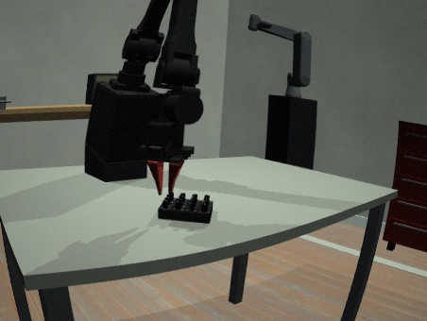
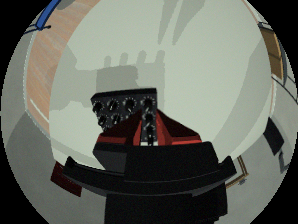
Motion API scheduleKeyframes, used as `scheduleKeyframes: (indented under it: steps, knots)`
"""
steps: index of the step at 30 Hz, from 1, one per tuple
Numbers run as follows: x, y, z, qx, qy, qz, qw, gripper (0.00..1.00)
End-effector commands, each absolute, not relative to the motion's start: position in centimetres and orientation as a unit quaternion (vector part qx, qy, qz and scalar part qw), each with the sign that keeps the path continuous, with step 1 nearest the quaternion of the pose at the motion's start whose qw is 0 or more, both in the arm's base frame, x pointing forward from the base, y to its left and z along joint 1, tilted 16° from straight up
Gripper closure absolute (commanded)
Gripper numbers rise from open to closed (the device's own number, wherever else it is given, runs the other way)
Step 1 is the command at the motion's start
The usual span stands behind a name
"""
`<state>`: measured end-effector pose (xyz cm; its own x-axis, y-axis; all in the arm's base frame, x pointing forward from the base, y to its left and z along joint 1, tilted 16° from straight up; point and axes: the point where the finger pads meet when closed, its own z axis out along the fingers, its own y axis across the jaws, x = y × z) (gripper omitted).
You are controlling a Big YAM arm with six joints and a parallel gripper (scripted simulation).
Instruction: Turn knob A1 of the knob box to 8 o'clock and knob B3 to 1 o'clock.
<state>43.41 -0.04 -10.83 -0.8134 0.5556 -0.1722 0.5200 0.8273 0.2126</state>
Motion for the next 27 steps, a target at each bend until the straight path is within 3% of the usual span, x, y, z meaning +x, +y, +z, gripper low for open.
scheduleKeyframes:
  steps: [1, 27]
  knots:
    - [44.73, 0.24, -10.67, 0.282, 0.948, 0.080, 0.124, 0.81]
    - [44.80, 0.31, -10.96, 0.282, 0.948, 0.080, 0.125, 0.81]
